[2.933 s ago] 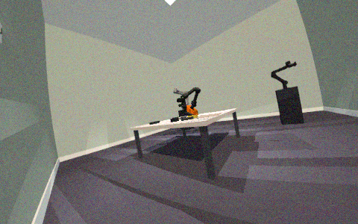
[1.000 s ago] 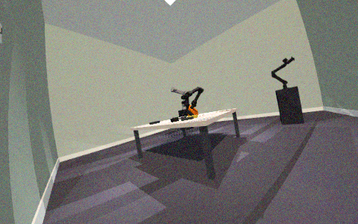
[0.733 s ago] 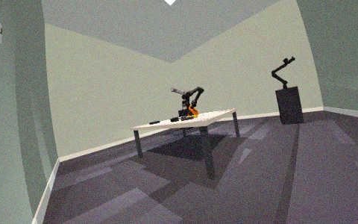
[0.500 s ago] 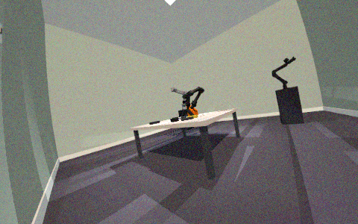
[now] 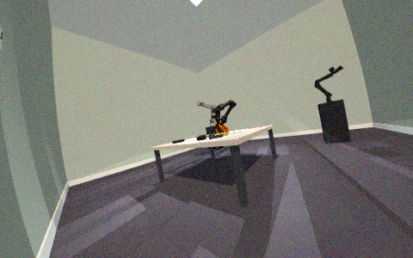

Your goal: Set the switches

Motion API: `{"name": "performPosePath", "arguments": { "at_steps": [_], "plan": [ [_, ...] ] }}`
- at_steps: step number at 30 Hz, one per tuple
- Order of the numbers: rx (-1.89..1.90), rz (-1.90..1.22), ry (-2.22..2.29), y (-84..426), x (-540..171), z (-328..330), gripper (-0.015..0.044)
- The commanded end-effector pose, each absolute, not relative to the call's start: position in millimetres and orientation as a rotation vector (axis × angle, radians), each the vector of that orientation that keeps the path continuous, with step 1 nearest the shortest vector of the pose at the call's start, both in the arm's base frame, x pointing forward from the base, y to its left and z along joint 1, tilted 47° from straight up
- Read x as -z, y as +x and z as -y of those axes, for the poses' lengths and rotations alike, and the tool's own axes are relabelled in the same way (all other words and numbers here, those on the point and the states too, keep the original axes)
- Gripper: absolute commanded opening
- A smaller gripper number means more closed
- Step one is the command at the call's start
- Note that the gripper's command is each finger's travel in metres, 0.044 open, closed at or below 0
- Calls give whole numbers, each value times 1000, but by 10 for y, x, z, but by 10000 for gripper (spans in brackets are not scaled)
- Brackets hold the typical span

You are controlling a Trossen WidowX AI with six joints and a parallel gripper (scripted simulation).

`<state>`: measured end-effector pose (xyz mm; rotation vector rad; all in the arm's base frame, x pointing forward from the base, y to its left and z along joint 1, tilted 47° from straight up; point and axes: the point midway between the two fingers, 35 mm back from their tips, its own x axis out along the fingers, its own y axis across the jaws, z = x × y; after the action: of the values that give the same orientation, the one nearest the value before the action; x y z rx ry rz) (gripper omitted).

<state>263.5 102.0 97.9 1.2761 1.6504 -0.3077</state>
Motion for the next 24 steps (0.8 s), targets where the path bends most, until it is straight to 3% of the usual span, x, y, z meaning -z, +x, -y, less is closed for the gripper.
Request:
{"name": "performPosePath", "arguments": {
  "at_steps": [1, 24],
  "plan": [
    [308, -1667, 1277, 2575, -997, -1078, 336],
    [336, -1626, 1261, 2473, -1145, -1168, 336]
  ]
}}
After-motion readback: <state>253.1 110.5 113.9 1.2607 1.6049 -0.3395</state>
